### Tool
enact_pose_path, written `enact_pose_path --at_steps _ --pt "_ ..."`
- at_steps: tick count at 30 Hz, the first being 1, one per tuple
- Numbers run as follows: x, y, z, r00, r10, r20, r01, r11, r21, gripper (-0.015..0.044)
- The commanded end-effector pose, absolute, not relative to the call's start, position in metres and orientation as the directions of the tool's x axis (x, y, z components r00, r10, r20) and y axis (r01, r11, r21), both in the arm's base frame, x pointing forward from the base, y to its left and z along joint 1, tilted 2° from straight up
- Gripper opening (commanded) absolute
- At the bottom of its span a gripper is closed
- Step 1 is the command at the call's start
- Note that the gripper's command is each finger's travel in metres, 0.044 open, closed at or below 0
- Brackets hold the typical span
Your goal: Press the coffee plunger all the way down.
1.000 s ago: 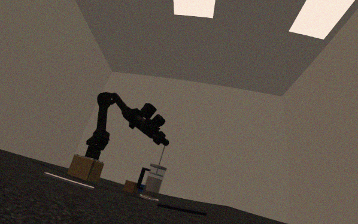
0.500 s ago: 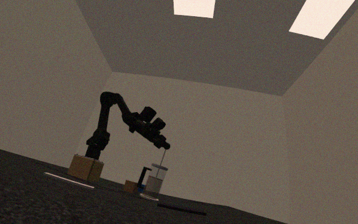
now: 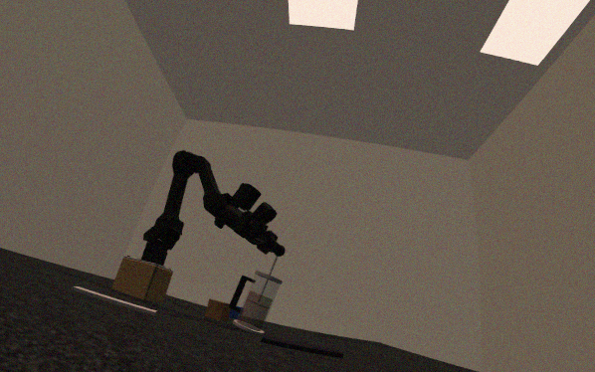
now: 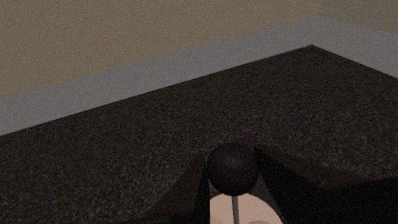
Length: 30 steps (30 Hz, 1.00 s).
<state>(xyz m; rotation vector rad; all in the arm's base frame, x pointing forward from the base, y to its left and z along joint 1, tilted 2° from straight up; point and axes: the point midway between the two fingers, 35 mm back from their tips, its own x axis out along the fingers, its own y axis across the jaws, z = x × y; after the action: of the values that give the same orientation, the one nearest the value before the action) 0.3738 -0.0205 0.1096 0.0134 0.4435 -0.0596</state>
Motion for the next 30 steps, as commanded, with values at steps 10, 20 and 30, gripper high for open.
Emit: enact_pose_path --at_steps 10,20,30 --pt "0.374 -0.021 0.069 0.855 -0.051 -0.515 0.057 0.998 -0.006 0.0118" --pt "0.38 -0.021 0.071 0.856 -0.052 -0.515 0.057 0.998 -0.006 0.0118" --pt "0.384 -0.022 0.072 0.856 -0.052 -0.515 0.057 0.998 -0.006 0.0118"
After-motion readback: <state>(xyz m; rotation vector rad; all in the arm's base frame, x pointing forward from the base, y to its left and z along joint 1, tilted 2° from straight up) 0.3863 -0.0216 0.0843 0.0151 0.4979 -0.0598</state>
